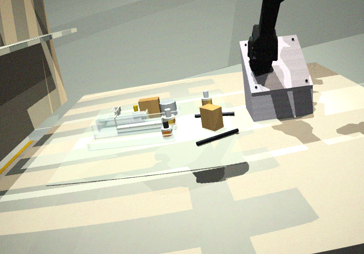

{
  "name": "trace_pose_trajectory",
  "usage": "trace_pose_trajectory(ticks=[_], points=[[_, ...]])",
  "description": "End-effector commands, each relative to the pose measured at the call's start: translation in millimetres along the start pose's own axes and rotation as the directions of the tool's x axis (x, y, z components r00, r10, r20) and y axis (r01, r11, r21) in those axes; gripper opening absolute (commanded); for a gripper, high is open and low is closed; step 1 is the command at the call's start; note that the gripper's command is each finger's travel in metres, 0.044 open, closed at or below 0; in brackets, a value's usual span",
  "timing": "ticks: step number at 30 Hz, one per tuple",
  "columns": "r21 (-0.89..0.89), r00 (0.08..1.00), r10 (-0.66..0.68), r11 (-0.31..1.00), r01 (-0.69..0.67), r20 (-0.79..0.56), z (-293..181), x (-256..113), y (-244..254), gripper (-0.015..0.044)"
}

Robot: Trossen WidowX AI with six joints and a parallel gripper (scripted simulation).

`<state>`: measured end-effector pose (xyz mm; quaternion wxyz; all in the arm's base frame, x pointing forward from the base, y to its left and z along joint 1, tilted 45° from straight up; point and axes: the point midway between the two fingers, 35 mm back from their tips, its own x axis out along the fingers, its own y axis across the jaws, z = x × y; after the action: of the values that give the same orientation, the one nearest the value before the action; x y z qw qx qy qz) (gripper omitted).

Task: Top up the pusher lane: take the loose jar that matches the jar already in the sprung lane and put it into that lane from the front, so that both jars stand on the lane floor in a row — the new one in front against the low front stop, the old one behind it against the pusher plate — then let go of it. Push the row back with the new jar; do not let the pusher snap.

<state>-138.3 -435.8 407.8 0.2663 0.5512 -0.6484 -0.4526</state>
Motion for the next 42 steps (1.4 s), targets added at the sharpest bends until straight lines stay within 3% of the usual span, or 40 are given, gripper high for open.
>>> trace_pose_trajectory(ticks=[1, 8, 14, 21, 27, 34, 38, 42], points=[[-0.200, 0.987, -0.157, 0.969, 0.147, -0.036, -13, 23, -59, 0.0440], [-0.599, 0.887, -0.455, 0.731, 0.327, -0.071, -33, 44, -180, 0.0440], [-0.859, 0.728, -0.683, 0.408, 0.309, -0.062, -39, 38, -285, 0.0440], [-0.998, 0.469, -0.883, 0.050, 0.049, -0.021, -41, 0, -401, 0.0440], [-0.946, 0.204, -0.978, -0.112, -0.306, 0.050, -32, -56, -487, 0.0440], [-0.706, -0.130, -0.976, -0.030, -0.708, 0.173, -6, -143, -566, 0.0440], [-0.513, -0.320, -0.912, 0.152, -0.845, 0.257, 17, -201, -596, 0.0440], [-0.319, -0.489, -0.801, 0.391, -0.864, 0.344, 44, -260, -614, 0.0440]])
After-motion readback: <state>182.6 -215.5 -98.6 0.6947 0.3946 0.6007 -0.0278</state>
